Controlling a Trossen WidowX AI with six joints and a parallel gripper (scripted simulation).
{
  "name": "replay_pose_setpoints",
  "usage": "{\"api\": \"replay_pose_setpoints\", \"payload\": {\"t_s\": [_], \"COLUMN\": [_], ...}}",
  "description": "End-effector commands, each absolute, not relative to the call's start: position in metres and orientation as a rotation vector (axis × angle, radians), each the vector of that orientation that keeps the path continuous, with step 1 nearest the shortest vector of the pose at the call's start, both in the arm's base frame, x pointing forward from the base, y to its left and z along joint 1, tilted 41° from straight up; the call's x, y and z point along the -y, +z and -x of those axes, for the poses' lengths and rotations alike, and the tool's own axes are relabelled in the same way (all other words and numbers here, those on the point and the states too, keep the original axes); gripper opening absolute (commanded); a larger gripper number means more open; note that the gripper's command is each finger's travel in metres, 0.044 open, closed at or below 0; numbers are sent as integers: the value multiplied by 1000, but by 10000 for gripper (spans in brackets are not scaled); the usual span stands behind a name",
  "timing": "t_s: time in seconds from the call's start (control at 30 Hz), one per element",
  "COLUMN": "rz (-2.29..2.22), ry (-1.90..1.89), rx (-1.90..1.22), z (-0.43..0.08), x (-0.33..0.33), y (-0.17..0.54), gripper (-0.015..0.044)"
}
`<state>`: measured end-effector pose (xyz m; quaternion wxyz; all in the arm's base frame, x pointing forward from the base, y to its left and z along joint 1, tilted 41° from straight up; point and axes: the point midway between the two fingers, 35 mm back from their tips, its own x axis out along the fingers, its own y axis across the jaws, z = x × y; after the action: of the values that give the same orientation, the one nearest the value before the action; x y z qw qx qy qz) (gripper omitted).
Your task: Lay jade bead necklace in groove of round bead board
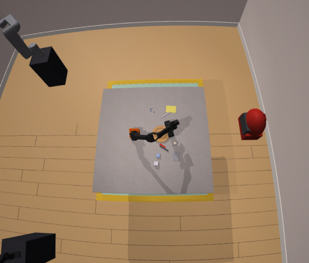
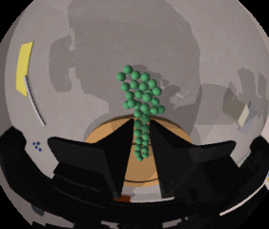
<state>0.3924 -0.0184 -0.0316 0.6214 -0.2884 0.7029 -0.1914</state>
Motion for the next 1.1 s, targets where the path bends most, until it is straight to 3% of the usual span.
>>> {"api": "replay_pose_setpoints", "payload": {"t_s": [0.0, 1.07], "rz": [662, 673], "ry": [-440, -434], "rx": [-1615, -1619], "z": [-393, -385], "x": [18, 0], "y": [-31, -14], "gripper": [0, 0]}}
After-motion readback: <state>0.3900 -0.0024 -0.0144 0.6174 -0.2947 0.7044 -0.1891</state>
